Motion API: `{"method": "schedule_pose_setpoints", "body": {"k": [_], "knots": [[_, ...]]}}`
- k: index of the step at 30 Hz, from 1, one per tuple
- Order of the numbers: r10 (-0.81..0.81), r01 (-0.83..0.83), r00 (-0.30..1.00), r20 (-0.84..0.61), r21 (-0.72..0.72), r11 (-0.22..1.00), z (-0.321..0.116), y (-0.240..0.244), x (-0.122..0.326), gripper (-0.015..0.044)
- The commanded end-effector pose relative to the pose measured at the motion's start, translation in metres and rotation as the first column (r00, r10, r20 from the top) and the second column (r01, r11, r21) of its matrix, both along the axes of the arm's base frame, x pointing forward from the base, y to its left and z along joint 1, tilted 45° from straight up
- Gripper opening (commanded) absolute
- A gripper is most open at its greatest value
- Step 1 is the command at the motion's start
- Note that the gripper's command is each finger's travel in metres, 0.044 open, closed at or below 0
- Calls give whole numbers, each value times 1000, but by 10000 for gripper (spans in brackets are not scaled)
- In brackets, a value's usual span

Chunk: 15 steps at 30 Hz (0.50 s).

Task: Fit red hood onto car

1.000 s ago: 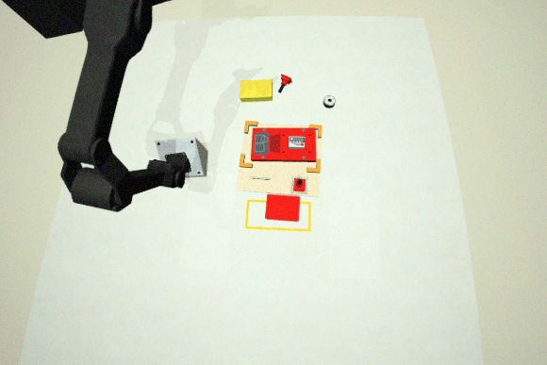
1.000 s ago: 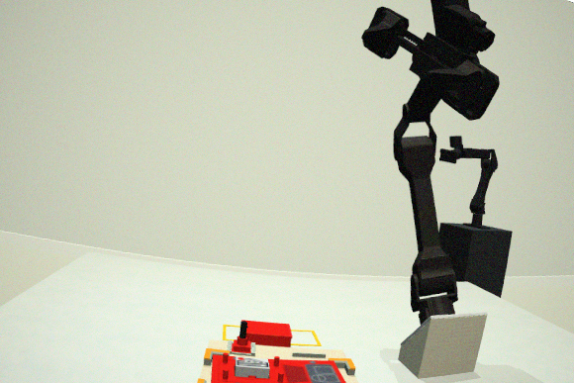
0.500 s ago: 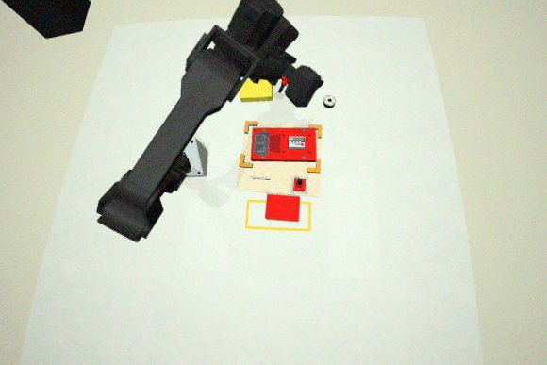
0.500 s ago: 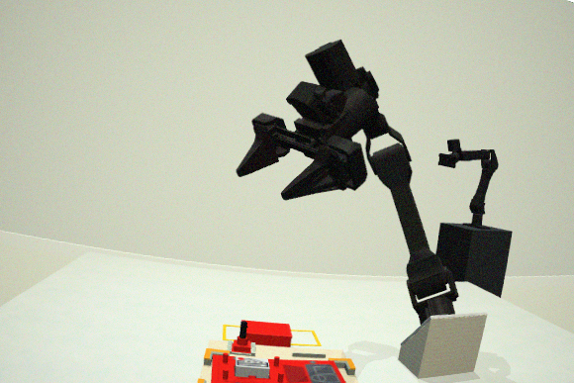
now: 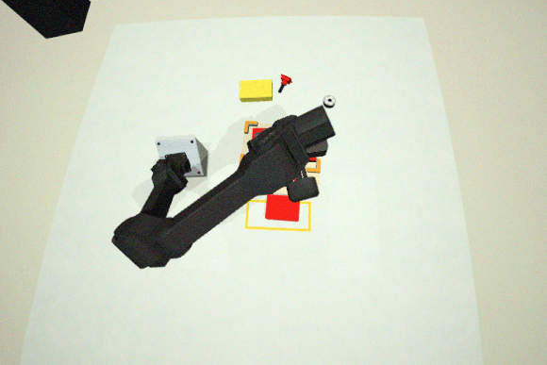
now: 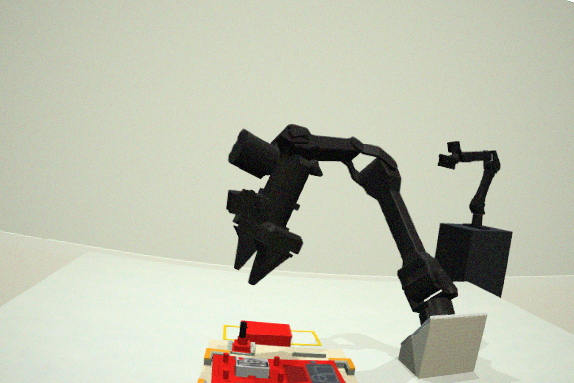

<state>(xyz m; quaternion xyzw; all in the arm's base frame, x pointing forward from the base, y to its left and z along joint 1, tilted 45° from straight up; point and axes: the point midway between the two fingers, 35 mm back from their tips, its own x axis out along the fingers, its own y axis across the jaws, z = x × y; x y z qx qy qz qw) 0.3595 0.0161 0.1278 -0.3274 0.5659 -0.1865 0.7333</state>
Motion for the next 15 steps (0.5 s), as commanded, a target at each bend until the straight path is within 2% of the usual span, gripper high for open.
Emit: {"method": "schedule_pose_setpoints", "body": {"k": [1, 6, 15], "knots": [[-217, 217, 976, -25, -1, 976, 0, -52, -26, 440], [-424, 424, 905, -40, -14, 906, 5, -97, -59, 440], [-431, 431, 901, -41, -15, 902, 7, -102, -61, 440]]}}
